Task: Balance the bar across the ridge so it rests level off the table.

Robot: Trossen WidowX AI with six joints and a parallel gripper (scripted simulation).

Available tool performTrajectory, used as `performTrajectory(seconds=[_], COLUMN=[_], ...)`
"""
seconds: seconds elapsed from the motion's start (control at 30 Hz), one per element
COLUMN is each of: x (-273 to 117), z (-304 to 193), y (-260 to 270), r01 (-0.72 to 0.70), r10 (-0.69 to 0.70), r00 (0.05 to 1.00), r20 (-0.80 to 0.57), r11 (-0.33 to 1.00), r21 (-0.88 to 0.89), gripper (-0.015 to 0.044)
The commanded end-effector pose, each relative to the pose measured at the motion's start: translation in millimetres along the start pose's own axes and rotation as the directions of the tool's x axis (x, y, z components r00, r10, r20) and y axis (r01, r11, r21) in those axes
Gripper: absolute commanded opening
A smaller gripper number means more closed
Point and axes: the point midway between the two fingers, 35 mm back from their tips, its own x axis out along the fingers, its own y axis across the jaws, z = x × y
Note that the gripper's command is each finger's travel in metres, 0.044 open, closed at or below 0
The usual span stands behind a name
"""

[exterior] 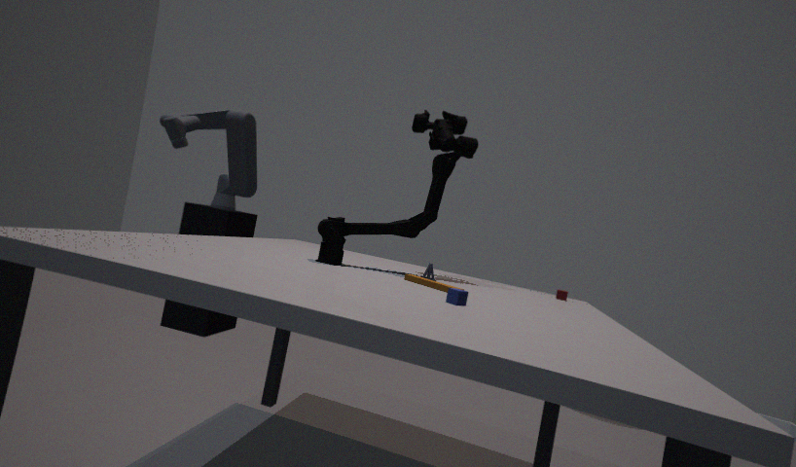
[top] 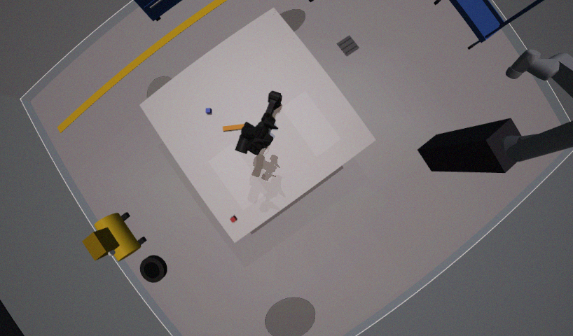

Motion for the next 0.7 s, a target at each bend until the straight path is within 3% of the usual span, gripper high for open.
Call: performTrajectory(seconds=[0.0,0.37,0.67], x=[22.1,49.8,53.1], z=[-9.3,-54.8,-70.6], y=[-32.5,-118.3,-154.1], r01=[0.087,0.262,0.303], r10=[-0.089,-0.285,-0.378], r00=[0.995,0.943,0.892], r20=[-0.051,-0.172,-0.248], r11=[0.996,0.954,0.907], r21=[-0.036,-0.144,-0.292], gripper=[0.0315,0.0315,0.0315])
